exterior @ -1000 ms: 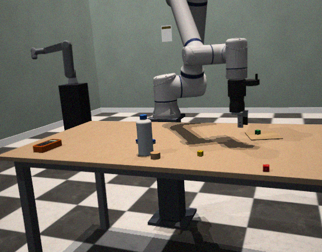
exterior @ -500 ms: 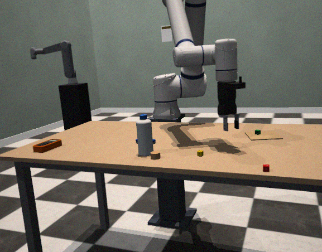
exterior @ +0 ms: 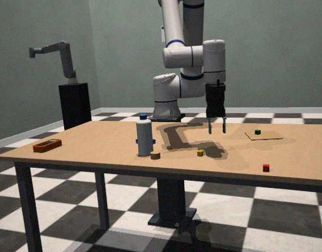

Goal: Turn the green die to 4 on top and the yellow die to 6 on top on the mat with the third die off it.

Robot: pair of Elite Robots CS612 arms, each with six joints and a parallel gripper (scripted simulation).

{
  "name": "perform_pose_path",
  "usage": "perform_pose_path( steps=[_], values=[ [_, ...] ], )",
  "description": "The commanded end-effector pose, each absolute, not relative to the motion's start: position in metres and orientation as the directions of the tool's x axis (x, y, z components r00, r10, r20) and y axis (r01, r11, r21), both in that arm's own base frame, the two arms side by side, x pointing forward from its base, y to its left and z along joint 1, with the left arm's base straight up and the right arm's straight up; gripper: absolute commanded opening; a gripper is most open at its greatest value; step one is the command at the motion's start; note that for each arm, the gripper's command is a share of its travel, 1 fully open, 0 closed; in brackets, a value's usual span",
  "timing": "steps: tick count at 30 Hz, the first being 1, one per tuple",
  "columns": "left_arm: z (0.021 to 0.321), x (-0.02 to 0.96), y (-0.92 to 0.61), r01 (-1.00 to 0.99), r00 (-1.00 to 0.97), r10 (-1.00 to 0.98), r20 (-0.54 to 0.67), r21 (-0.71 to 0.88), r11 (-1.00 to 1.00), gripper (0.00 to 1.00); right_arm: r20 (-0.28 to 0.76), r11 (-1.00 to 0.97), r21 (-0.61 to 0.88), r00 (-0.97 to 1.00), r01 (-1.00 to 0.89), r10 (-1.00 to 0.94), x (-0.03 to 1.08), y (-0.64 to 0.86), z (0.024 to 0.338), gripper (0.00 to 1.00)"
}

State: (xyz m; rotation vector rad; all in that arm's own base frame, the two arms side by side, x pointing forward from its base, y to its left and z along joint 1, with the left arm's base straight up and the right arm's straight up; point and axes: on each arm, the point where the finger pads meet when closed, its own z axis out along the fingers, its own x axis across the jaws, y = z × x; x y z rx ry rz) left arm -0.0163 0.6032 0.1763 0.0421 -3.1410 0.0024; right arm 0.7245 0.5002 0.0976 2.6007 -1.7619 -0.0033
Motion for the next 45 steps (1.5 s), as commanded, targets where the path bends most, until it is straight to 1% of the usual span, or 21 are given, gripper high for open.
perform_pose_path(
  steps=[1, 6, 8, 17, 23, 32, 33, 45],
  values=[
    [0.177, -0.016, 0.604, -0.027, -1.000, -0.027, 0.000, 0.000, 1.000, 1.00, 0.000, -0.217, 0.000, 0.217, -0.976, -0.976, 0.744, 0.484, 0.099, 1.00],
    [0.177, -0.016, 0.604, -0.027, -1.000, -0.027, 0.000, 0.000, 1.000, 1.00, 0.000, -0.071, 0.000, 0.071, -0.997, -0.997, 0.761, 0.468, 0.098, 1.00],
    [0.177, -0.016, 0.604, -0.027, -1.000, -0.027, 0.000, 0.000, 1.000, 1.00, 0.000, -0.071, 0.000, 0.071, -0.997, -0.997, 0.761, 0.468, 0.098, 1.00],
    [0.177, -0.016, 0.604, -0.027, -1.000, -0.027, 0.000, 0.000, 1.000, 1.00, 0.000, 0.094, 0.000, -0.094, -0.996, -0.996, 0.778, 0.449, 0.098, 1.00],
    [0.177, -0.016, 0.604, -0.027, -1.000, -0.027, 0.000, 0.000, 1.000, 1.00, 0.000, 0.137, 0.000, -0.137, -0.991, -0.991, 0.782, 0.443, 0.097, 1.00],
    [0.177, -0.016, 0.604, -0.027, -1.000, -0.027, 0.000, 0.000, 1.000, 1.00, 0.000, 0.146, 0.000, -0.146, -0.989, -0.989, 0.783, 0.442, 0.097, 1.00],
    [0.177, -0.016, 0.604, -0.027, -1.000, -0.027, 0.000, 0.000, 1.000, 1.00, 0.000, 0.146, 0.000, -0.146, -0.989, -0.989, 0.783, 0.442, 0.097, 0.70],
    [0.177, -0.016, 0.604, -0.027, -1.000, -0.027, 0.000, 0.000, 1.000, 1.00, 0.000, 0.146, 0.000, -0.146, -0.989, -0.989, 0.783, 0.442, 0.097, 0.70]
  ],
)
